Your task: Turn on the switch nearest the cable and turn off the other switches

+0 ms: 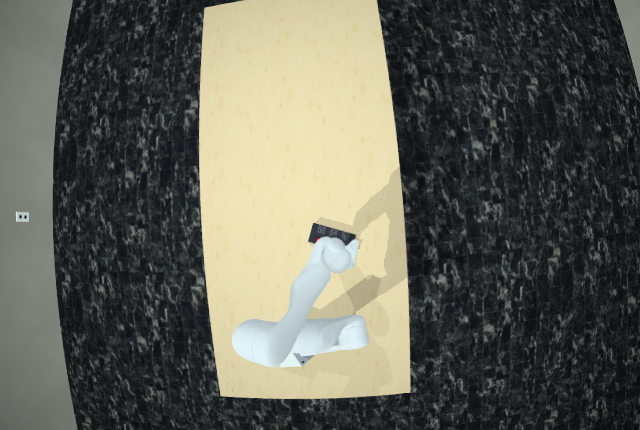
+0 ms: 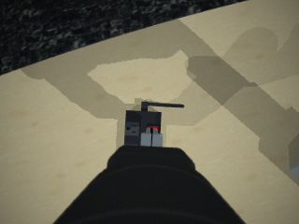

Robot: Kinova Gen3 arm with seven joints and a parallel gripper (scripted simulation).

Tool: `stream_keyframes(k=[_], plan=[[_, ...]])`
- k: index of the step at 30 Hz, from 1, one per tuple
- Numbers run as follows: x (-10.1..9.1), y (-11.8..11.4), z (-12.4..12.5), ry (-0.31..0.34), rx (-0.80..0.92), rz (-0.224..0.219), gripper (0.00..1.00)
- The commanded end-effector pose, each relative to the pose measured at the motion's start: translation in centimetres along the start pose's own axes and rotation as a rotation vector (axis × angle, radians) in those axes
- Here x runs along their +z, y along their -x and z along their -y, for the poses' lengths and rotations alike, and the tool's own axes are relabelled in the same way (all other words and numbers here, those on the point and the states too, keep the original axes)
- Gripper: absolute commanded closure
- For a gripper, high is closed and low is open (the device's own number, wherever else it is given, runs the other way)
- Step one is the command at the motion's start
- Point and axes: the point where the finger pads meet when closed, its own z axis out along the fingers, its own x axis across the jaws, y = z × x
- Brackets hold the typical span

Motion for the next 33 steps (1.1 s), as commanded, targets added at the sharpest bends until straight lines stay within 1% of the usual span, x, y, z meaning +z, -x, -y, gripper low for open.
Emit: stream_keyframes(k=[1,19,33], plan=[[0.6,-0.1,0.1,0.001,0.002,-0.003,1.00],[2.4,-0.1,0.2,0.001,0.002,-0.003,1.00],[2.8,0.0,0.1,0.001,0.001,-0.002,1.00]])
